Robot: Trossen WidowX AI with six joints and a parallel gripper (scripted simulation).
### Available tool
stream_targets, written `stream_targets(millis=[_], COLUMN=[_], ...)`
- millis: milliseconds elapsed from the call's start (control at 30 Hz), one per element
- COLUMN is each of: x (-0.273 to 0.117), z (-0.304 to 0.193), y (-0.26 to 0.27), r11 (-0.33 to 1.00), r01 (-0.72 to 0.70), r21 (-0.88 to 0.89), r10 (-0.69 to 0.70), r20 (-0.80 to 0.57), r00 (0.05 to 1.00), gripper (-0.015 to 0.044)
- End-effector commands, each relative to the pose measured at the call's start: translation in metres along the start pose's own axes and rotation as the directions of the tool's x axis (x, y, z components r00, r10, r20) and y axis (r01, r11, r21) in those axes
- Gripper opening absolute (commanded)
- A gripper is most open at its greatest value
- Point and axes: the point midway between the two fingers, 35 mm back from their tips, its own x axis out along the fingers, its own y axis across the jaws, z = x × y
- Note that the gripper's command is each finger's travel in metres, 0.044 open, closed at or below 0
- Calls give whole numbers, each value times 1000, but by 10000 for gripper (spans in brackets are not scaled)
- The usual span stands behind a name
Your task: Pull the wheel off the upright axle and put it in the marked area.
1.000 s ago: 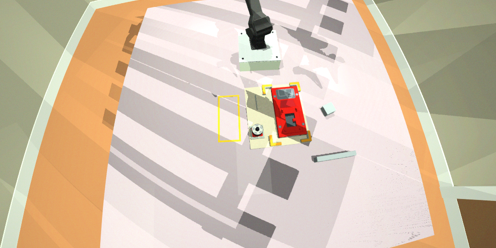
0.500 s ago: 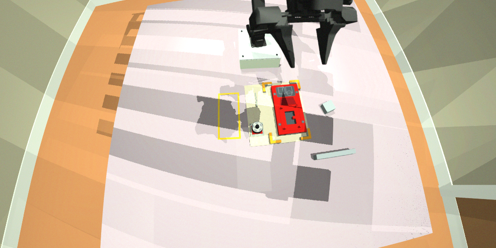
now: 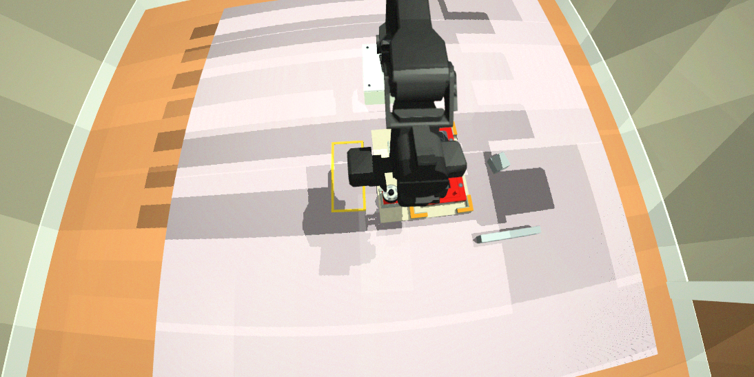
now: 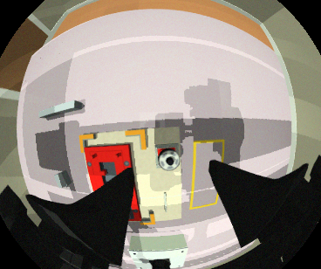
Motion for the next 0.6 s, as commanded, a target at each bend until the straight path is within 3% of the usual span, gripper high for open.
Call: stream_targets(millis=[0,400,567], x=[52,61,86], z=[-26,-34,-38], y=[-16,-14,-13], r11=[999,998,998], r01=[-23,-27,-27], r21=[47,56,56], r10=[32,38,38], r20=[-192,-221,-220], r00=[981,975,975], gripper=[300,300,300])
